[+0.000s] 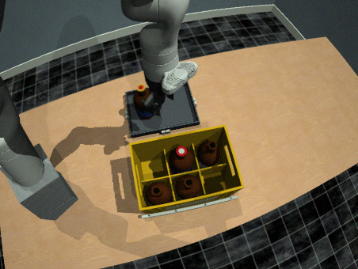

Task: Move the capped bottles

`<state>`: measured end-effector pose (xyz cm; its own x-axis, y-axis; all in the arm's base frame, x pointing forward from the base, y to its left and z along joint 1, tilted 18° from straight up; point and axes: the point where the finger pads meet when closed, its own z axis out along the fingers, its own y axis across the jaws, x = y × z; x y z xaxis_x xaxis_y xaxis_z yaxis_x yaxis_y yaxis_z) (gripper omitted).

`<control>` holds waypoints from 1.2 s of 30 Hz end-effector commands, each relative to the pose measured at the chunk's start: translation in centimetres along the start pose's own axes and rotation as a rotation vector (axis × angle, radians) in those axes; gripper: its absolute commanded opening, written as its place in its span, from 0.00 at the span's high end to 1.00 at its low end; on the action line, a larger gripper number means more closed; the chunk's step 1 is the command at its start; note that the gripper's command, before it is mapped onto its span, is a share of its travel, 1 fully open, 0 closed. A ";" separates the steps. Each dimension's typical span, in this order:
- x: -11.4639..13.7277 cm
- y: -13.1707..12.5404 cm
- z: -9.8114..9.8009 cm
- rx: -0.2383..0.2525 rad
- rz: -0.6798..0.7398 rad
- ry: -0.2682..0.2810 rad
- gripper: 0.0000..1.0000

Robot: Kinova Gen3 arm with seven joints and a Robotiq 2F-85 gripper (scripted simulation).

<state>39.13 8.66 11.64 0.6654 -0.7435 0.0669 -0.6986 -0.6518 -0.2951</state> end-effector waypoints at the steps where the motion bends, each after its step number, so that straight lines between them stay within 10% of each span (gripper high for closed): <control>1: 0.9 0.5 0.0 -0.001 0.011 0.002 0.40; 36: 7.9 5.5 -0.1 -0.001 0.013 0.004 0.40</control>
<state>40.48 -0.12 10.74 0.6648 -0.7437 0.0704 -0.6987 -0.6524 -0.2936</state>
